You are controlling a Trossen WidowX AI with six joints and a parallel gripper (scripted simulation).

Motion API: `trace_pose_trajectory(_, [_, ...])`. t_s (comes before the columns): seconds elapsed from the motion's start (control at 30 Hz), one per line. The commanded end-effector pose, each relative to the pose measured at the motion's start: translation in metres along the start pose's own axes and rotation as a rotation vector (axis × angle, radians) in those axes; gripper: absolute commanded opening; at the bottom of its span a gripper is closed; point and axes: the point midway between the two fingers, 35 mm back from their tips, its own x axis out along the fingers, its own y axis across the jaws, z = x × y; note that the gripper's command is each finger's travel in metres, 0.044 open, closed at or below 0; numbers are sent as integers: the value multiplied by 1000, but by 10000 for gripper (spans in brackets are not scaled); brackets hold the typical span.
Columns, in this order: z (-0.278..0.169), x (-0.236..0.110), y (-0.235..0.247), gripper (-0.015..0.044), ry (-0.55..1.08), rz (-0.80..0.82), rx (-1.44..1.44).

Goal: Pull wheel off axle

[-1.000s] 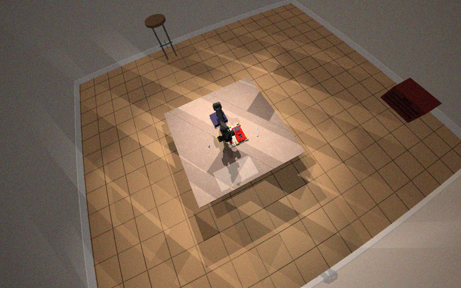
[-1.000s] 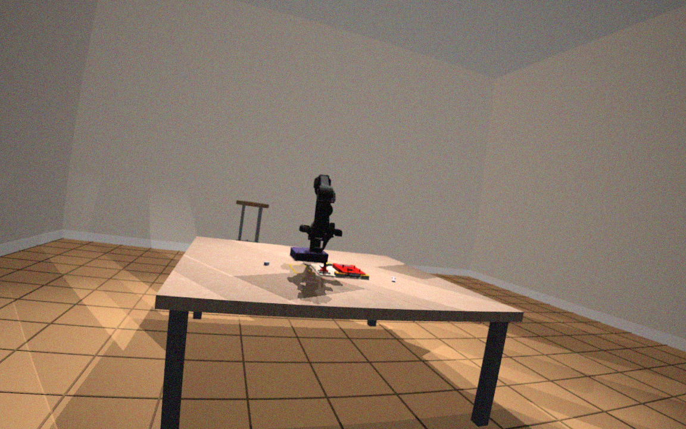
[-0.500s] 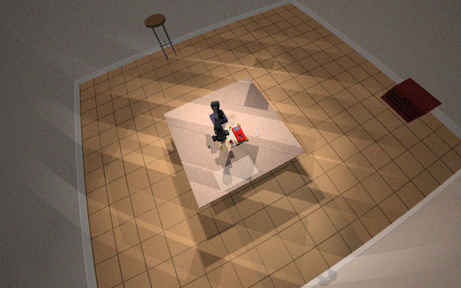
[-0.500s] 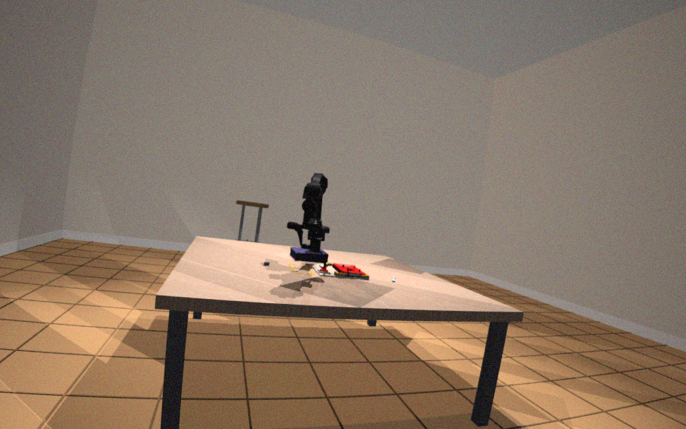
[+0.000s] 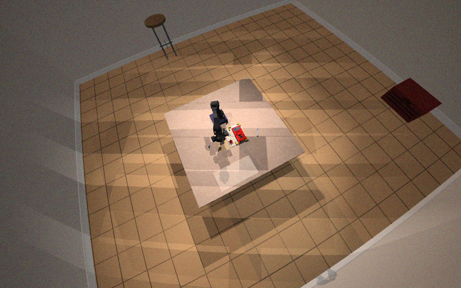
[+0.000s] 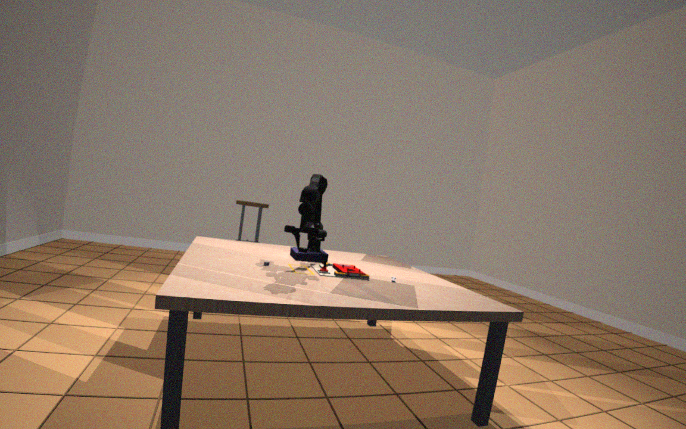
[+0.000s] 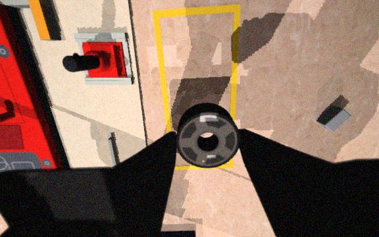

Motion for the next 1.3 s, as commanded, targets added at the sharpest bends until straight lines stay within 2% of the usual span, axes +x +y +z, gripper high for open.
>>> trace_pose_trajectory(0.0, [0,20,0,0,8,7,-5])
trace_pose_trajectory(0.33, [-2,80,1,0,8,7,-5])
trace_pose_trajectory(0.57, [-3,84,2,0,8,7,-5])
trace_pose_trajectory(0.93, [-3,78,1,289,12,5,-1])
trace_pose_trajectory(1.17, [-2,27,1,300,8,7,-4])
trace_pose_trajectory(1.27, [-2,20,1,300,8,7,-5])
